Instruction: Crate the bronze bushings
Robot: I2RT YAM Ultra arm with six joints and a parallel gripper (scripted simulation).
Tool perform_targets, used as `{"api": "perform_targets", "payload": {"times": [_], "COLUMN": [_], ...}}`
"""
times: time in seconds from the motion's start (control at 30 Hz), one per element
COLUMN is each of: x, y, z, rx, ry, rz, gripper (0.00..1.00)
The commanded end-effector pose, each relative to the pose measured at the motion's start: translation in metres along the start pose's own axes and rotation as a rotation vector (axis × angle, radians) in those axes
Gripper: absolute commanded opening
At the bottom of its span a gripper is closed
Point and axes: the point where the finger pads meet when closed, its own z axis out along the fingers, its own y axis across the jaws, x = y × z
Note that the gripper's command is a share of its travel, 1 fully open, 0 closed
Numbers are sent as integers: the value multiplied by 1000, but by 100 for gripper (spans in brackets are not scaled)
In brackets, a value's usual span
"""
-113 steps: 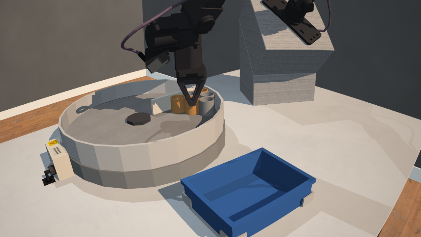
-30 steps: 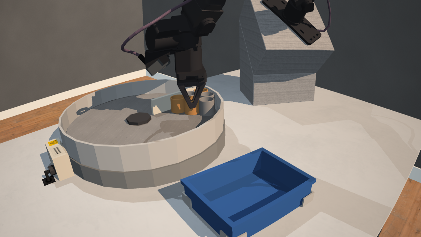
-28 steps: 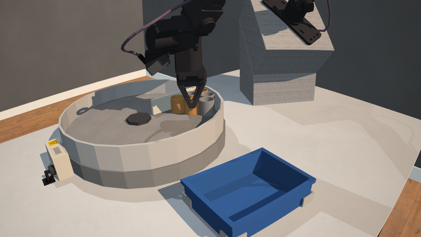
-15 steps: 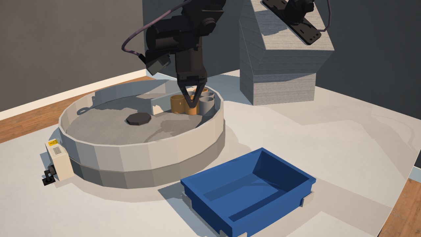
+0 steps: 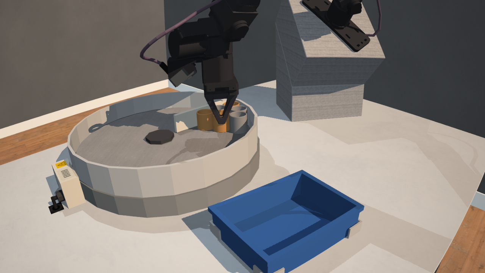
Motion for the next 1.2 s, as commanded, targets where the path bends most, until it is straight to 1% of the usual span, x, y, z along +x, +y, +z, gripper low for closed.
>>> {"api": "perform_targets", "payload": {"times": [0.0, 0.63, 0.73, 0.83, 0.9, 1.03, 1.13, 1.17], "x": [6, 6, 4, 4, 4, 3, -11, -11], "y": [-11, -11, -3, -2, -2, -2, 7, 7], "z": [2, 1, -10, -18, -18, -35, -54, -59], "rx": [5, 5, -4, -5, -5, -7, -16, -16], "ry": [8, 8, -1, 0, 0, -3, -30, -30], "rz": [28, 28, 14, 14, 14, 12, -17, -17], "gripper": [0, 0, 0, 0, 0, 0, 0, 0]}}
